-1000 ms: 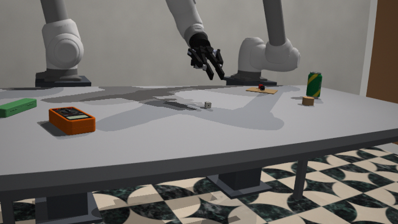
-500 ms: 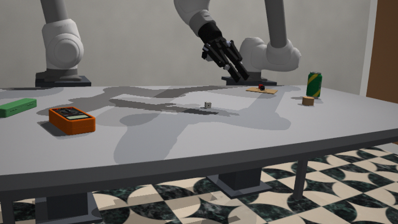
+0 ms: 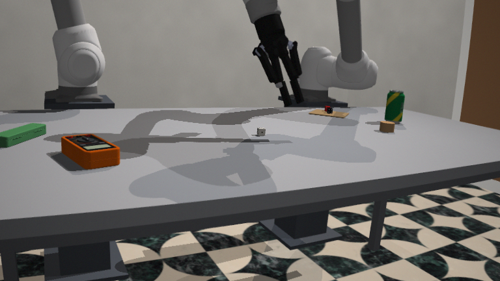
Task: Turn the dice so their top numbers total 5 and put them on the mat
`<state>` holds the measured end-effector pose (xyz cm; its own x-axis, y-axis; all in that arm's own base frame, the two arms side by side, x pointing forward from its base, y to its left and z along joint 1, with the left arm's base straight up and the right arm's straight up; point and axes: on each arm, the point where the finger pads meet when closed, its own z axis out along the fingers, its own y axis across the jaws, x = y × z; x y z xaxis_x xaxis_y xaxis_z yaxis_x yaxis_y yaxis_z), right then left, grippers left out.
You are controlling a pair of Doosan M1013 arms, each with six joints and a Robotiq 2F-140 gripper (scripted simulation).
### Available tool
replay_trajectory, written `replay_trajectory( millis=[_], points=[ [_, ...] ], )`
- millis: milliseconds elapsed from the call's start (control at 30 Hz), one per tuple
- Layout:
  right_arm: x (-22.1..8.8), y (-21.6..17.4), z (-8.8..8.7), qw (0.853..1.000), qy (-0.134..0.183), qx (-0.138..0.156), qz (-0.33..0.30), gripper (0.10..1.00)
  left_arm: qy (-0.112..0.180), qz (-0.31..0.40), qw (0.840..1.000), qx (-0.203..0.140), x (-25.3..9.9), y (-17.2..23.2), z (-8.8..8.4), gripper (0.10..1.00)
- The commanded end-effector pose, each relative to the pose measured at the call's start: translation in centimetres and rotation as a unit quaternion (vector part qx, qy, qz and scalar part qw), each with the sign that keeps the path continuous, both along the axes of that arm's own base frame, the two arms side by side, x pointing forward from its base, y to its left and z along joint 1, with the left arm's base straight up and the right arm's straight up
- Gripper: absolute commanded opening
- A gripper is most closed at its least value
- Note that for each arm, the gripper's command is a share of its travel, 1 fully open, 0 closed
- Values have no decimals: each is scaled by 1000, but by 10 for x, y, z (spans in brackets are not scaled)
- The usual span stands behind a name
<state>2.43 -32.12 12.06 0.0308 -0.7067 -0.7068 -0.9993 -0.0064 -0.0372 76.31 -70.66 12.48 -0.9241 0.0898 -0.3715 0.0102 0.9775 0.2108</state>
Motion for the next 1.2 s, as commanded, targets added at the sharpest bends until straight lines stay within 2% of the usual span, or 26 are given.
replay_trajectory(
  millis=[0,33,233,267,367,533,567,1067,1167],
  points=[
    [0,0,0,1000,0,0,0,1000,64,-13,998,-4,-6,-10,3,291],
    [0,0,0,1000,0,0,0,1000,91,-27,995,-13,-11,-18,5,291],
    [0,0,0,1000,0,0,0,1000,170,-82,981,-51,-27,-45,20,291],
    [0,0,0,1000,0,0,0,1000,171,-83,981,-51,-28,-45,20,291],
    [0,0,0,1000,0,0,0,1000,201,-112,971,-70,-35,-58,30,291],
    [0,0,0,1000,0,0,0,1000,206,-117,969,-74,-36,-60,32,291],
    [0,0,0,1000,0,0,0,1000,206,-117,969,-74,-36,-60,32,1000],
    [0,0,0,1000,0,0,0,1000,205,-108,970,-76,-36,-60,32,1000],
    [0,0,0,1000,0,0,0,1000,203,-85,972,-81,-36,-60,31,1000]
  ],
)
